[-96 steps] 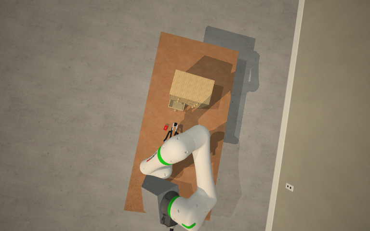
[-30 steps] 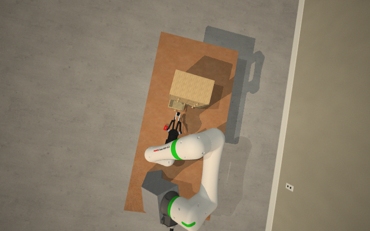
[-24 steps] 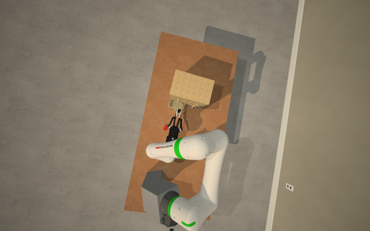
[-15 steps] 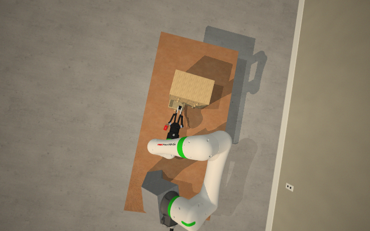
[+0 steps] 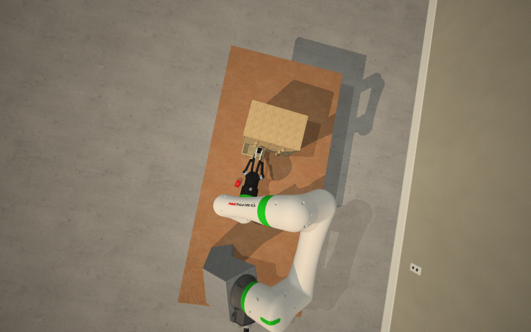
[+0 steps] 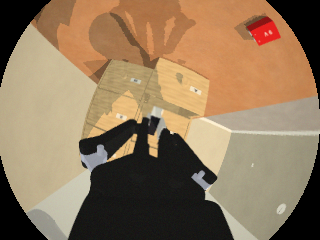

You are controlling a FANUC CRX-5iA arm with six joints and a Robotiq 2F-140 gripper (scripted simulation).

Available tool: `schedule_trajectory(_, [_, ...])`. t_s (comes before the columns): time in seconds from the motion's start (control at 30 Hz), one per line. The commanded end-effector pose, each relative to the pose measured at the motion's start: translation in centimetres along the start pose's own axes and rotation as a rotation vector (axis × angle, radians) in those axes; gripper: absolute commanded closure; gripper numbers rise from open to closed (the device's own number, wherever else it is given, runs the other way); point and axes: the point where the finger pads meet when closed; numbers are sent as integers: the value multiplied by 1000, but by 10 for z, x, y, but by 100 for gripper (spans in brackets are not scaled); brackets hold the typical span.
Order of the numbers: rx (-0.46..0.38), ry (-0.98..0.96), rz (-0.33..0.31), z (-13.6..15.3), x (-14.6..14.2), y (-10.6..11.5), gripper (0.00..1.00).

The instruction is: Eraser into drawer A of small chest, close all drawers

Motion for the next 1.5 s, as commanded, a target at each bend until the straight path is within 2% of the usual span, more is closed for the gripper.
schedule_trajectory(0.0, [0, 0, 0, 0, 0, -1, 89])
schedule_trajectory(0.87, [0, 0, 0, 1, 0, -1, 89])
schedule_trajectory(1.03, [0, 0, 0, 1, 0, -1, 81])
schedule_trajectory(1.13, [0, 0, 0, 1, 0, -1, 81])
schedule_trajectory(1.27, [0, 0, 0, 1, 0, -1, 77])
schedule_trajectory(1.3, [0, 0, 0, 1, 0, -1, 0])
schedule_trajectory(1.47, [0, 0, 0, 1, 0, -1, 0])
Point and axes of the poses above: the point where the finger pads meet when closed, its own y axis back along the fingers, its own x axis across the jaws, z = x × y, and after that the axes turned 13 degrees about y, right-handed
